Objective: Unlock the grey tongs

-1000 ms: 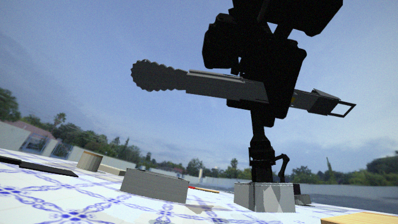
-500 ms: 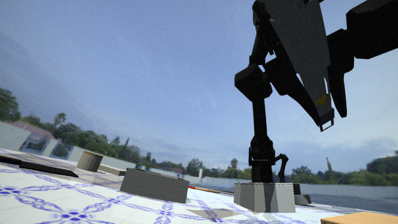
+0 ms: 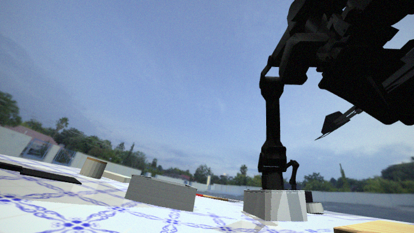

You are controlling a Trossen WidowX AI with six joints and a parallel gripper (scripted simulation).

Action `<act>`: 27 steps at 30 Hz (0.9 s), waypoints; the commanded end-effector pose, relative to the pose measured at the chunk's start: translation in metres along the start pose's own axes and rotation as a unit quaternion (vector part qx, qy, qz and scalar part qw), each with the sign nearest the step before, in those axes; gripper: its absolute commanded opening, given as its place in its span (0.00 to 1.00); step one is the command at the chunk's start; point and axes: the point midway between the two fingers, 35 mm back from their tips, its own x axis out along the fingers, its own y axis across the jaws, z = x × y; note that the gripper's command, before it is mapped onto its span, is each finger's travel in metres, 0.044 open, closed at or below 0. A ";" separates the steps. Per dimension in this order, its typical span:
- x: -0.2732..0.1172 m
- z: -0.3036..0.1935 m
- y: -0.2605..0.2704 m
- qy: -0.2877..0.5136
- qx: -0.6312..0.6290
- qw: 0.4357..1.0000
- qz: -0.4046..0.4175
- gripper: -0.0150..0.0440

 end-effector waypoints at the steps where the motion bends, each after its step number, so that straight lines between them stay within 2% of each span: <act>1: -0.002 0.001 0.013 -0.003 -0.075 0.997 0.002 0.00; 14: -0.002 -0.003 0.059 -0.004 -0.352 0.936 0.005 0.00; 27: -0.003 -0.013 0.104 -0.006 -0.600 0.800 0.007 0.00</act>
